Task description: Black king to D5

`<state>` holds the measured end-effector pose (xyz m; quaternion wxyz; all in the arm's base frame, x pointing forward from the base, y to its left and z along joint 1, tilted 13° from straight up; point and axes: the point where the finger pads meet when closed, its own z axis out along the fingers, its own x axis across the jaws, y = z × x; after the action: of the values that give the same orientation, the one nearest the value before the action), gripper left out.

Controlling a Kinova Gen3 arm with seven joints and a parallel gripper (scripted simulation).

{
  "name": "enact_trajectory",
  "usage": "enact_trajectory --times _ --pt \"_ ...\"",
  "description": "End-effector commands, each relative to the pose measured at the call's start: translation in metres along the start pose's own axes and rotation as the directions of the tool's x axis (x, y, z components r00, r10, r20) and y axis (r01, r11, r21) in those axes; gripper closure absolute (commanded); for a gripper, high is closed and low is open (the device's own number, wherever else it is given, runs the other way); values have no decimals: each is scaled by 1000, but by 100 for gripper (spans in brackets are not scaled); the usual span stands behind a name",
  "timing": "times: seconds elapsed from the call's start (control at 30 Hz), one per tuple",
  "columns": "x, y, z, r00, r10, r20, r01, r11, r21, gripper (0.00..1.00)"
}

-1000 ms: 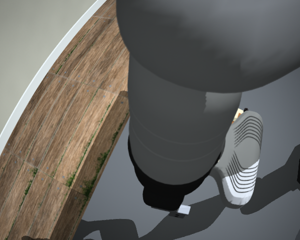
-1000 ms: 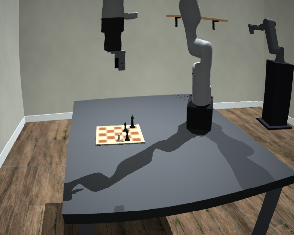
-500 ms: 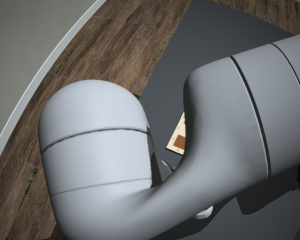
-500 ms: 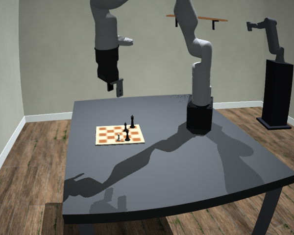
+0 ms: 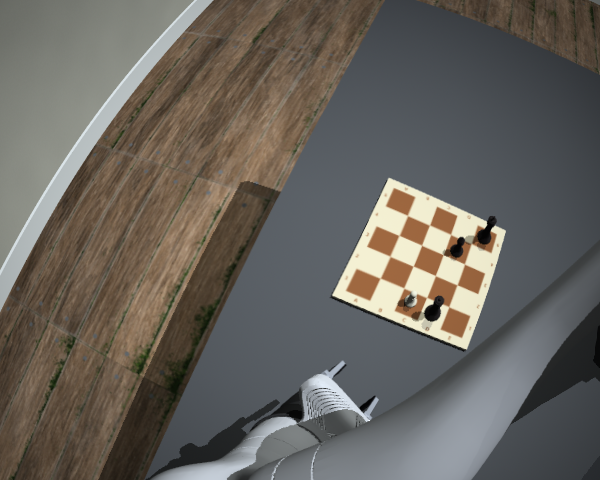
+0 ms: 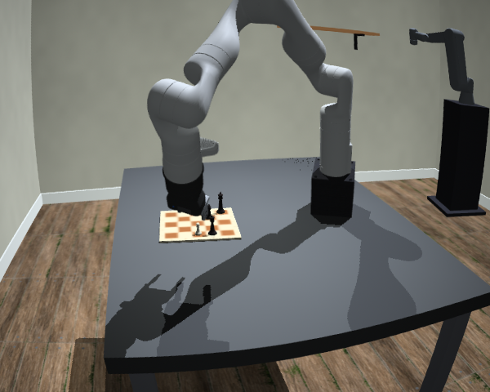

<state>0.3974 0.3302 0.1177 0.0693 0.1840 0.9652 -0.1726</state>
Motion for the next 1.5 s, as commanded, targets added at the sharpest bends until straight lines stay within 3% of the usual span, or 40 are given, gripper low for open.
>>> enact_trajectory --times 0.0,0.13,0.4,1.47 --pt "11 7 27 997 -79 15 78 995 55 0" --pt "18 19 71 958 -280 57 268 950 159 0" --pt "24 27 107 893 -444 68 416 874 251 0" --pt "24 28 110 888 -455 68 425 868 258 0"
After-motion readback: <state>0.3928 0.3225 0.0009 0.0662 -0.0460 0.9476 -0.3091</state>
